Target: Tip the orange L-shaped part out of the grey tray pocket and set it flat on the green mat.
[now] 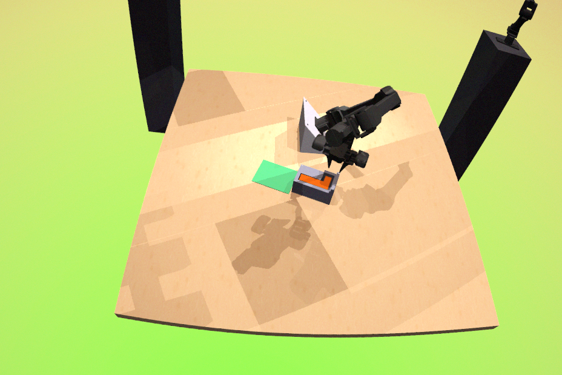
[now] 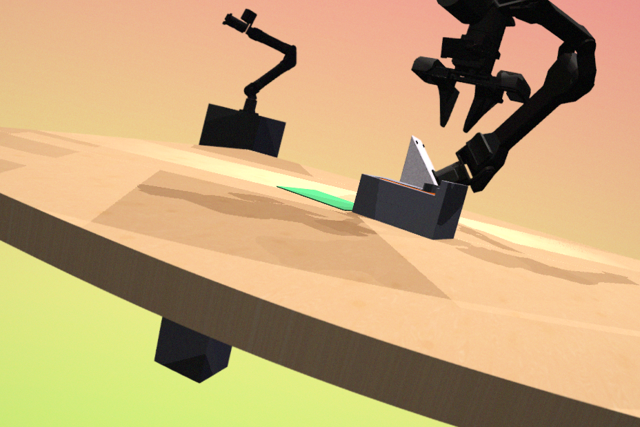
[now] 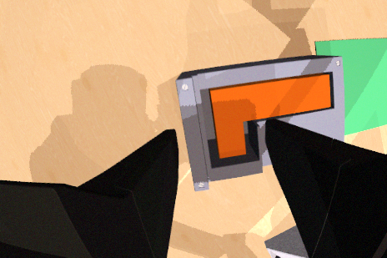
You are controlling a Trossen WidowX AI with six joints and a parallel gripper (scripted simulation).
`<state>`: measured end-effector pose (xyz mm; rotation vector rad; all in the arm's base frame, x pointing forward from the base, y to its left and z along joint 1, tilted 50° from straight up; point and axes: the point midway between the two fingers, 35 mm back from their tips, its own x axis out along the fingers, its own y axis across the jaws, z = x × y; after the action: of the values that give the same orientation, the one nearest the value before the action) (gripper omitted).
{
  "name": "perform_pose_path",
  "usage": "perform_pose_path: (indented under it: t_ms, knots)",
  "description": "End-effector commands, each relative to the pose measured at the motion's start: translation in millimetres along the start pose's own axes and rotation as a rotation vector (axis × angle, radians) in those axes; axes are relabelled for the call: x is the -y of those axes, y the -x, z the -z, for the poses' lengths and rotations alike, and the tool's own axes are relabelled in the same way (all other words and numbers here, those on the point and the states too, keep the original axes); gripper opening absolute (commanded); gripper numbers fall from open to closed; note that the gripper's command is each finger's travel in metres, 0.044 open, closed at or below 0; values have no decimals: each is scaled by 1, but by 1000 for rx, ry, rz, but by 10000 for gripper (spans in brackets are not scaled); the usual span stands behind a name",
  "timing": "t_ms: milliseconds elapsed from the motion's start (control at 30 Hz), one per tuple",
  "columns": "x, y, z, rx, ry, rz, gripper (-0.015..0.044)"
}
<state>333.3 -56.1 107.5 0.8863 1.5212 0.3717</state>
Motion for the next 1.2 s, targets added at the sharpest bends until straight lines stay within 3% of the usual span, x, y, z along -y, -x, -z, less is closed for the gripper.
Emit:
perform_pose_path:
  t_ms: [0,300,567,1167]
  knots:
    - [-11,-21,22,-152,51,-20,180]
    - [-11,-27,22,-151,51,-19,180]
    - [-12,-92,33,-152,52,-22,180]
    - [-13,-112,35,-151,53,-22,180]
